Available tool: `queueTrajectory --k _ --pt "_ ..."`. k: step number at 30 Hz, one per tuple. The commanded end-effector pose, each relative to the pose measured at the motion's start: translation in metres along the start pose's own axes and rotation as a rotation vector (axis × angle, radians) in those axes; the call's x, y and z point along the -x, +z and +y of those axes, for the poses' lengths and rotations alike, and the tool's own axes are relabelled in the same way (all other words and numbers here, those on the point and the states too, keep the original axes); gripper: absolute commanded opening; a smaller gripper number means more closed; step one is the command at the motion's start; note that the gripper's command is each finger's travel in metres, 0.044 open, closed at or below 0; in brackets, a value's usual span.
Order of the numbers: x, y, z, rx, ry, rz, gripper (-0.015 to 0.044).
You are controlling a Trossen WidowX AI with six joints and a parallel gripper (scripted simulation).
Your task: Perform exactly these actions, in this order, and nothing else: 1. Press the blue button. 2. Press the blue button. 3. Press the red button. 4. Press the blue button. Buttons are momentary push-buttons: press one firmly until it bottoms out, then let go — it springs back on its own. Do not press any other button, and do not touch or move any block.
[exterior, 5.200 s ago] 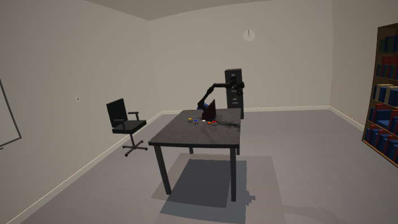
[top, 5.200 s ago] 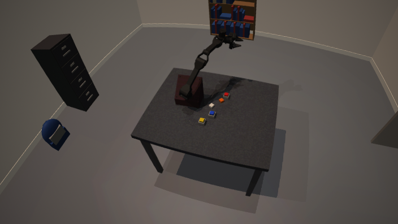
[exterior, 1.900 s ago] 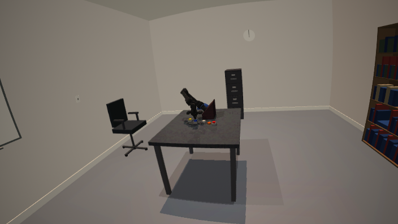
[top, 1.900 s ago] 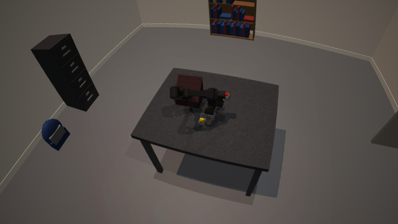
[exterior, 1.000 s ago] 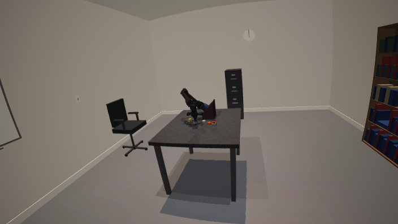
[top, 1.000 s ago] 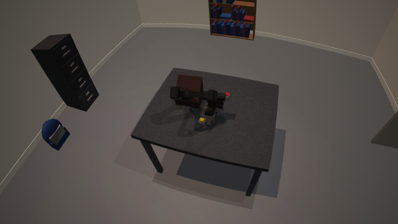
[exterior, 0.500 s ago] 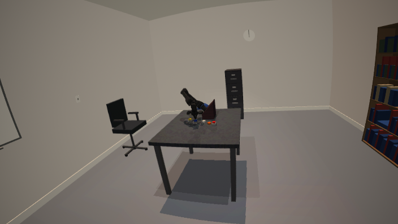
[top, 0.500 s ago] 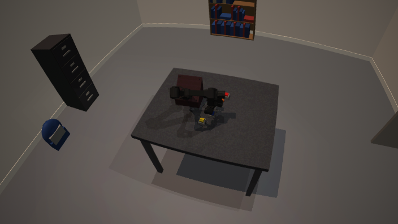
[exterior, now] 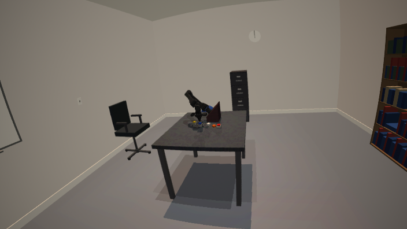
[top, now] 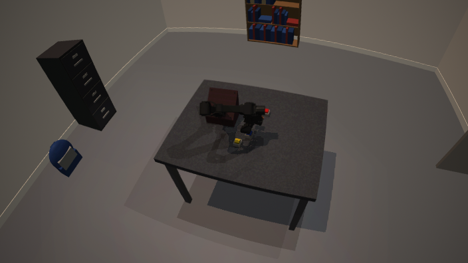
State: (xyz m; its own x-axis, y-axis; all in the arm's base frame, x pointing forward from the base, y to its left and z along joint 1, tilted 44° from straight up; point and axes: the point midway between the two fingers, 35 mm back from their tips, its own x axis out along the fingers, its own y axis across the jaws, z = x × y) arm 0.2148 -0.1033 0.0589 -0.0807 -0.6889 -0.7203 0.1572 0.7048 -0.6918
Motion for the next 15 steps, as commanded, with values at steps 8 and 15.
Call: queueTrajectory --k 8,15 --pt "-0.021 -0.004 0.0 0.007 -0.003 0.012 0.002" --pt "-0.025 -0.004 0.0 0.006 -0.003 0.012 0.002"
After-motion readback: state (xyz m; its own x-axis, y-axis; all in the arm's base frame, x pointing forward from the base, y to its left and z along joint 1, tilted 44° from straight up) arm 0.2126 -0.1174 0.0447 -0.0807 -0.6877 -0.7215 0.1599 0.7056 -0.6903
